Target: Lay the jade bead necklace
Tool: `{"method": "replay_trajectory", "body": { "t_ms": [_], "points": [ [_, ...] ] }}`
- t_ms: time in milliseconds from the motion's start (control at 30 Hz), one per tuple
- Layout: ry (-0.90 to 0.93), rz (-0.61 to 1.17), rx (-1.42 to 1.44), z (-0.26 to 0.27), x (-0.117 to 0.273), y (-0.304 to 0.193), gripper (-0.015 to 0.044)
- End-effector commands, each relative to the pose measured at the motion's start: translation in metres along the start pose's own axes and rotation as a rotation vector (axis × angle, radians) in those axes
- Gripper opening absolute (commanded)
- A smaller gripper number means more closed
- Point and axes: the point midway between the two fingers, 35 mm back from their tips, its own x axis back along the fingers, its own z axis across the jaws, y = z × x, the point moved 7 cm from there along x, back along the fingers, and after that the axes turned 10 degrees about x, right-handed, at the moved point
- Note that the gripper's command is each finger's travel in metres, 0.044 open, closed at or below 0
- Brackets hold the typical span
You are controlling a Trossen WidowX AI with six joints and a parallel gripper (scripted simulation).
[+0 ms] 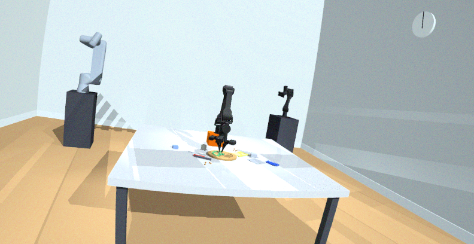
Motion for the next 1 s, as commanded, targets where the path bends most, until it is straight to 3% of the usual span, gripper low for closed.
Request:
{"method": "replay_trajectory", "body": {
  "t_ms": [0, 967],
  "points": [
    [0.000, 0.000, 0.000, 0.0000, 0.0001, 0.0000, 0.0000],
    [0.000, 0.008, 0.002, 0.0027, 0.0061, -0.0052, 0.0000]
  ]
}}
